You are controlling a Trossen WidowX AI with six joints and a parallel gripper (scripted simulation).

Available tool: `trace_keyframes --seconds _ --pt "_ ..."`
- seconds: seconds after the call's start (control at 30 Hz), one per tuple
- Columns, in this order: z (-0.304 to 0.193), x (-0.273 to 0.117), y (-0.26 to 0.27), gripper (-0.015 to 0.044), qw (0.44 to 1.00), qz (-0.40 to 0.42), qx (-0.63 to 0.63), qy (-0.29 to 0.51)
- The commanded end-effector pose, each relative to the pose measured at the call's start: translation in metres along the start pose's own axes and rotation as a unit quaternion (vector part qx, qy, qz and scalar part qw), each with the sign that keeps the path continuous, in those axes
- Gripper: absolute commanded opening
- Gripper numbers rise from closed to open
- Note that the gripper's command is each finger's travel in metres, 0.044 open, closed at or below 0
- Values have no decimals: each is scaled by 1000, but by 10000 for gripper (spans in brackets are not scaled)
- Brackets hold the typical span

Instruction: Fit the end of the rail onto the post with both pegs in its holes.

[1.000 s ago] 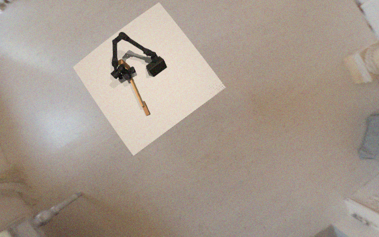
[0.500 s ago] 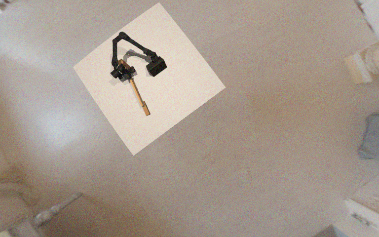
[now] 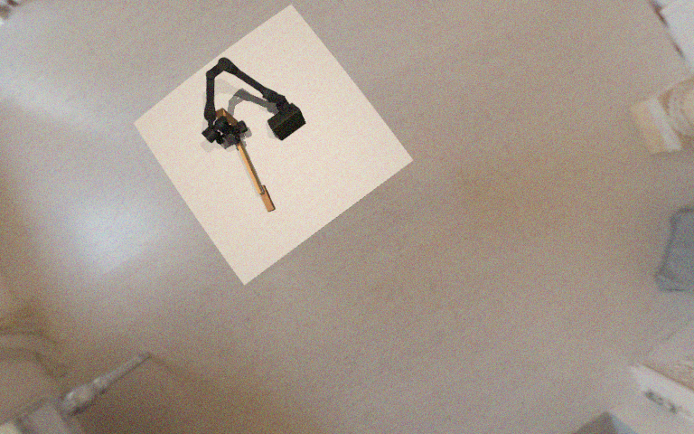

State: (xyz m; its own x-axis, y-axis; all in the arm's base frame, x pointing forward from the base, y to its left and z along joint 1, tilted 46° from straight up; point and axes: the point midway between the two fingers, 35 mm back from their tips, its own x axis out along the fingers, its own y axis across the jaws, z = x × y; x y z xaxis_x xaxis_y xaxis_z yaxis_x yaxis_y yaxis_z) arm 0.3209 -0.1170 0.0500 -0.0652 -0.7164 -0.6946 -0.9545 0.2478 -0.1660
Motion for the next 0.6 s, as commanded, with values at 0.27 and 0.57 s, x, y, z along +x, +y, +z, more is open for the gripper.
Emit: trace_keyframes --seconds 0.27,0.57 --pt "-5 -1 0 0 1000 -1 -1 0" --pt "-8 -1 0 0 1000 -1 -1 0"
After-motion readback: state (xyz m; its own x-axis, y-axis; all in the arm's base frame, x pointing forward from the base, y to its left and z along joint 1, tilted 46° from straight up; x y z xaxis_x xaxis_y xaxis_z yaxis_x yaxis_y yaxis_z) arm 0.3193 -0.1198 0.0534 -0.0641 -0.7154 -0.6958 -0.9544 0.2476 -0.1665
